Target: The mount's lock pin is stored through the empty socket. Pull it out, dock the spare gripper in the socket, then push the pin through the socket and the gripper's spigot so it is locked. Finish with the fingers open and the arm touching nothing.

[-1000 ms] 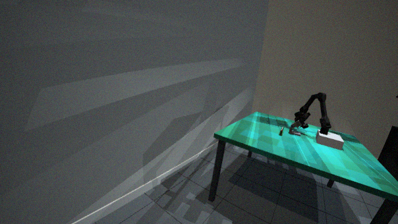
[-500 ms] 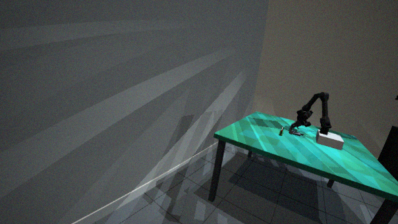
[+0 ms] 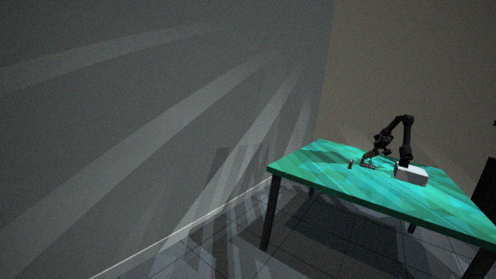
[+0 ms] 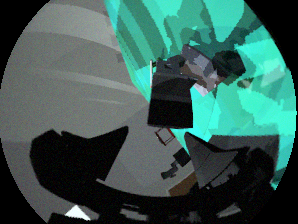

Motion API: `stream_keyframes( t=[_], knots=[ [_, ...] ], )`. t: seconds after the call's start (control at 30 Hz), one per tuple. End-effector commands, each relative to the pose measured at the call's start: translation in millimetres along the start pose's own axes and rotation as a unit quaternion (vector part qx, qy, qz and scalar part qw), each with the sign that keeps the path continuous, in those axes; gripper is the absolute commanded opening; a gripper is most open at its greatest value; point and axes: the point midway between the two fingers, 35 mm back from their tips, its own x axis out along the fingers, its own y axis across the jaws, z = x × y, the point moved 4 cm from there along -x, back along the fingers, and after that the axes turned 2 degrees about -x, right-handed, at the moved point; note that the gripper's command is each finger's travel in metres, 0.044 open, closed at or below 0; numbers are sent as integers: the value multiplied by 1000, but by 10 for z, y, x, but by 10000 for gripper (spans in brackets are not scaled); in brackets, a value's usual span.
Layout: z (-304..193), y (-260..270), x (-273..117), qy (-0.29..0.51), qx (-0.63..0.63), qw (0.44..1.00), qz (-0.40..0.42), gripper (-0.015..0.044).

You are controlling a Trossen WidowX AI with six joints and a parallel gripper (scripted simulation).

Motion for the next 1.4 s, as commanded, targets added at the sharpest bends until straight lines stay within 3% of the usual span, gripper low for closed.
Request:
stream_keyframes(
  t=[0.0,1.37],
  knots=[
    [-80,1,-48,0,0,1000,-1,440],
    [-525,397,-206,-96,4,995,-15,440]
  ],
)
